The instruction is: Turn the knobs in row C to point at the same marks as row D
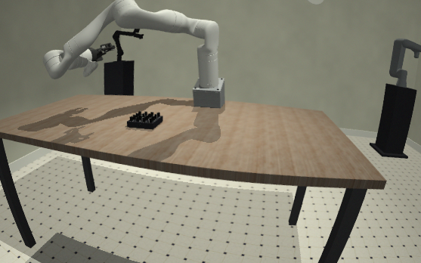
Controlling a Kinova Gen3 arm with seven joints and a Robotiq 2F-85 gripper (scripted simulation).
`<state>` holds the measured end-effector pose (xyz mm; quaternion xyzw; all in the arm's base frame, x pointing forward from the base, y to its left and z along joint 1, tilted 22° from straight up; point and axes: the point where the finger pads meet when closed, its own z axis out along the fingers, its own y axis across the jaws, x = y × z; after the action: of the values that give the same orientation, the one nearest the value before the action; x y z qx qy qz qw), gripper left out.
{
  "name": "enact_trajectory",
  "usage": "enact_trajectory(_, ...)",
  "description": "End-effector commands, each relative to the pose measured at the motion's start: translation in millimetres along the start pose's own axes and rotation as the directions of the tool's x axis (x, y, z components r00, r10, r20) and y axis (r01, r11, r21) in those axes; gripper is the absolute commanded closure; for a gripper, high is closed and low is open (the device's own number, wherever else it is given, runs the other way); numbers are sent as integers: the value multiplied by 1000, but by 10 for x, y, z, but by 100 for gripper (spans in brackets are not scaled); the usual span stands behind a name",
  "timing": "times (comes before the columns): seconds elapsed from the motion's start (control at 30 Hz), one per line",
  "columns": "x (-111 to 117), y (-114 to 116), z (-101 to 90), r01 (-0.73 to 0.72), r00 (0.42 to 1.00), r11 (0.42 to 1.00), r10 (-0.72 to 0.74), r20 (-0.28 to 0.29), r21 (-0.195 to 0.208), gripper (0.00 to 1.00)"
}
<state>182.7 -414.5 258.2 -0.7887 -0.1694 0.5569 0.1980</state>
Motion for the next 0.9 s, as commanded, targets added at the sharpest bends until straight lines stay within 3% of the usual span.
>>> enact_trajectory(0.0, -9, -3, -1, -2, 1000, 1000, 2, -1, 0, 0)
enact_trajectory(0.6, 117, -42, -30, -15, 998, 999, 13, -67, -28, 0)
enact_trajectory(0.87, 355, -145, -88, -44, 980, 997, 30, -197, -67, 0)
